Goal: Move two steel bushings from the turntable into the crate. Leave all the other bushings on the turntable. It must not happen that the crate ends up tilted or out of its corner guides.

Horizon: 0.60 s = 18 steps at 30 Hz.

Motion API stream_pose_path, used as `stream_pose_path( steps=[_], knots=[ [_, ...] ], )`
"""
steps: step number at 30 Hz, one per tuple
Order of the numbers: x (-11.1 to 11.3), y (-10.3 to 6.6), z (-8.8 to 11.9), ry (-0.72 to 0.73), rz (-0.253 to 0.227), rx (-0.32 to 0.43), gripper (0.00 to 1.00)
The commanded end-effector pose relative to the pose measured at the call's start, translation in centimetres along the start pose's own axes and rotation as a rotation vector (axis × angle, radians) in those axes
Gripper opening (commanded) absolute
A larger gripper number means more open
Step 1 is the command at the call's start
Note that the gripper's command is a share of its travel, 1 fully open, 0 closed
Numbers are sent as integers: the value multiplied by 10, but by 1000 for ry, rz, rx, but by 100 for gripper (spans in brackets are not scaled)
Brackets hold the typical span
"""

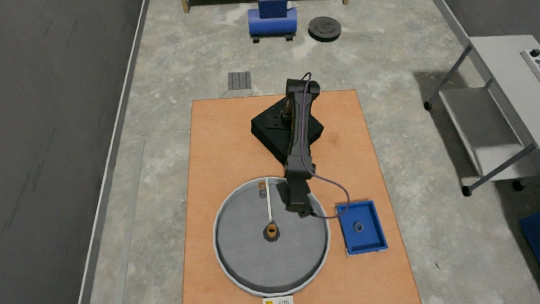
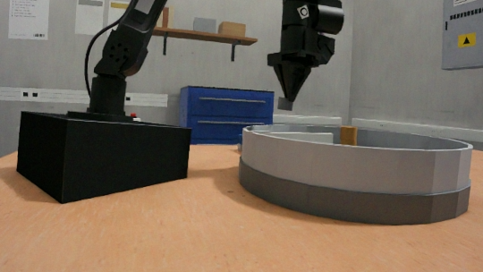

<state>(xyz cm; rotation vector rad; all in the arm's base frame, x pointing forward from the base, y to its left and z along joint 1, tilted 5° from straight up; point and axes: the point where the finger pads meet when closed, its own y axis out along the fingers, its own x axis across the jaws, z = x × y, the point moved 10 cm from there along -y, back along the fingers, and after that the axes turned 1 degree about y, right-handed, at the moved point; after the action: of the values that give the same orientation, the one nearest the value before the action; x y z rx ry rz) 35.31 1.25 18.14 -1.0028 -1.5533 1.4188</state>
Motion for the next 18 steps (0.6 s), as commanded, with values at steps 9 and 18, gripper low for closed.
stream_pose_path(
  steps=[9,18],
  knots=[
    [100,-7,-51,50,18,-14,0],
    [165,-6,-80,50,18,-16,0]
  ],
)
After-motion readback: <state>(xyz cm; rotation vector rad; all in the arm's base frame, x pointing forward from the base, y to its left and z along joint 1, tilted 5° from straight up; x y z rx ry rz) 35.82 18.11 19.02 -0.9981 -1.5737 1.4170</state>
